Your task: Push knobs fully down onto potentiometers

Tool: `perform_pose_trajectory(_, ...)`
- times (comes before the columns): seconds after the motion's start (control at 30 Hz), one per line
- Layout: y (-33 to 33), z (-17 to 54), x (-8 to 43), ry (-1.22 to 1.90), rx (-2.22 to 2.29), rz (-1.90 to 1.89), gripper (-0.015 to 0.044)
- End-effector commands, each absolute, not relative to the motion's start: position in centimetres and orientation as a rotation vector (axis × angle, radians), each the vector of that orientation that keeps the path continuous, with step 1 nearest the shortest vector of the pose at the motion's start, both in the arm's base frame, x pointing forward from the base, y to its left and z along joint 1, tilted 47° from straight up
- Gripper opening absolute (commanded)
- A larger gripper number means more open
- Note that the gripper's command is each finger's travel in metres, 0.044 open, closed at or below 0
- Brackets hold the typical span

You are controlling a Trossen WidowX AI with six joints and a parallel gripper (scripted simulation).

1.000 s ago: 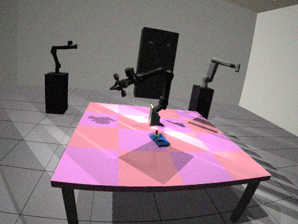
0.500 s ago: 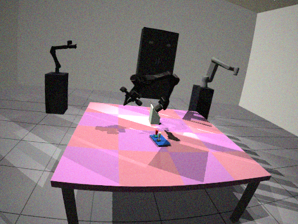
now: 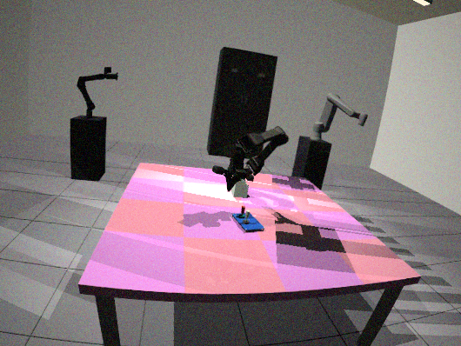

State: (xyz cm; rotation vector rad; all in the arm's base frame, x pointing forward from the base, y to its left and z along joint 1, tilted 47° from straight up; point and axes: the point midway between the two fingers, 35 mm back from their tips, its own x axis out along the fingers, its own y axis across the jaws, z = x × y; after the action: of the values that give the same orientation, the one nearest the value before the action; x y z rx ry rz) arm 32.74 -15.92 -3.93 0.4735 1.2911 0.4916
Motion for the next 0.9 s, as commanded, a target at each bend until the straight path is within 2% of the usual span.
perform_pose_trajectory(0.0, -11.8, -1.3, 33.9, 1.33, 0.541, 0.596, 0.0)
perform_pose_trajectory(0.33, -7.9, -1.0, 34.4, 1.36, 0.583, 0.658, 0.0)
perform_pose_trajectory(0.87, -6.9, -2.0, 34.5, 1.36, 0.583, 0.659, 0.0)
